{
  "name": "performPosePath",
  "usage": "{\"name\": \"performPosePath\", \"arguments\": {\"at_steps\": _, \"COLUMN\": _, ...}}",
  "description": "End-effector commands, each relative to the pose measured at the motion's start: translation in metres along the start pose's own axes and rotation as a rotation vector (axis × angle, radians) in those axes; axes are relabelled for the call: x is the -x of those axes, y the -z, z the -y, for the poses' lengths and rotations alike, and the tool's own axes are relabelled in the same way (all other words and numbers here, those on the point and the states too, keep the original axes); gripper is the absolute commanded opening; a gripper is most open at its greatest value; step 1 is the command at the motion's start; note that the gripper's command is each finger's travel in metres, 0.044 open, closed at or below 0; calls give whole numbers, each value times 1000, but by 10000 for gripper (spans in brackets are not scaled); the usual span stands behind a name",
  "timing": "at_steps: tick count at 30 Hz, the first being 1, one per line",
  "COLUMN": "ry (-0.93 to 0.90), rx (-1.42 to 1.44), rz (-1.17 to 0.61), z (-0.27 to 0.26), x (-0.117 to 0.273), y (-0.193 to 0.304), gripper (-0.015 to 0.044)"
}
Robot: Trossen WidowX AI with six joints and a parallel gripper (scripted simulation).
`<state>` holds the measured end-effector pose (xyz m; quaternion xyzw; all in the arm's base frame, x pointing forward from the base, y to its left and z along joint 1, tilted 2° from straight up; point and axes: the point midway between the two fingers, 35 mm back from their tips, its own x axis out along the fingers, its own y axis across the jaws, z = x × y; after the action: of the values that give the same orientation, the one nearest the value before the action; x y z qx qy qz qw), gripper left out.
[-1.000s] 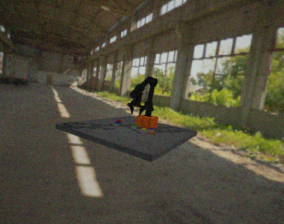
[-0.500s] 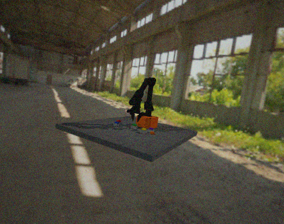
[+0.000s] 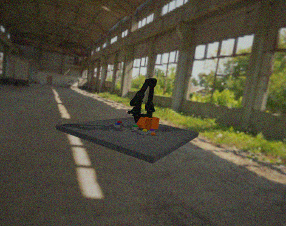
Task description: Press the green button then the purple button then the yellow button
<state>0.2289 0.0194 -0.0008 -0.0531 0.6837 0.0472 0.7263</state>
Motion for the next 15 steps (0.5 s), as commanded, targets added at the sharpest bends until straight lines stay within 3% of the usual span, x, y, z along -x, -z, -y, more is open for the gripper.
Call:
{"name": "performPosePath", "arguments": {"at_steps": 1, "ry": -5, "rx": 7, "rz": -5, "z": -1, "x": -6, "y": 1, "gripper": 20}}
{"name": "performPosePath", "arguments": {"at_steps": 15, "ry": -5, "rx": 7, "rz": -5, "z": -1, "x": -29, "y": 2, "gripper": 20}}
